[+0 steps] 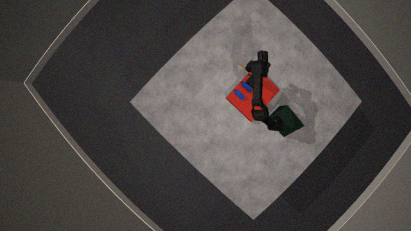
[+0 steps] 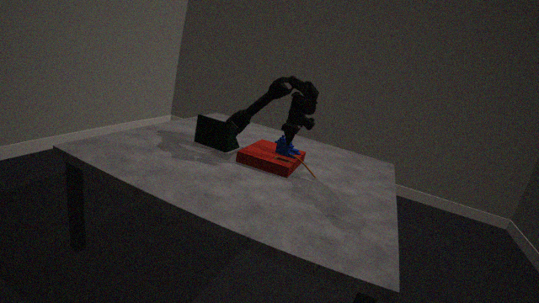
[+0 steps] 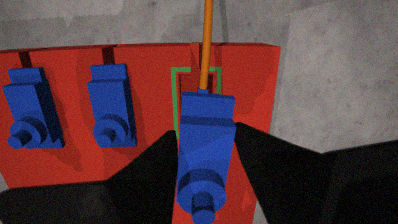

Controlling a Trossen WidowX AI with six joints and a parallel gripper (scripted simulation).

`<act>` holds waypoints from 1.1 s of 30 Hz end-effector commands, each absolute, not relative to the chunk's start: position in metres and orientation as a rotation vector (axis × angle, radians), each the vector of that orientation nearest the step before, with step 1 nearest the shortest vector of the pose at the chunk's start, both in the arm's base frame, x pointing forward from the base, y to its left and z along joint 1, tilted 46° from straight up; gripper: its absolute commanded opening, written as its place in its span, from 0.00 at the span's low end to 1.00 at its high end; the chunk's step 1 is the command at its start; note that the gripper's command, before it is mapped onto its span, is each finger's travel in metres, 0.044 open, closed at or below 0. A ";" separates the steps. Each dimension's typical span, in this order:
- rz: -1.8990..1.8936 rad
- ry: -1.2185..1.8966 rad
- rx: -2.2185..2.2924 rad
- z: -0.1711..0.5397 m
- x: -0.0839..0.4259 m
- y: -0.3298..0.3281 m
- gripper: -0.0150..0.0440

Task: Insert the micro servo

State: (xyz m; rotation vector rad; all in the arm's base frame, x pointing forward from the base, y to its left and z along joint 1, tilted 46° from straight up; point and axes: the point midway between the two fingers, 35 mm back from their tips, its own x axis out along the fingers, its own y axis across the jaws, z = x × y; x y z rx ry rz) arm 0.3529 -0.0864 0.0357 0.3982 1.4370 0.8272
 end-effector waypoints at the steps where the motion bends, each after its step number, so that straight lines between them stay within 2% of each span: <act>1: 0.792 1.454 0.439 0.037 0.356 -0.087 0.25; 33: 0.779 1.462 0.454 0.023 0.359 -0.073 0.25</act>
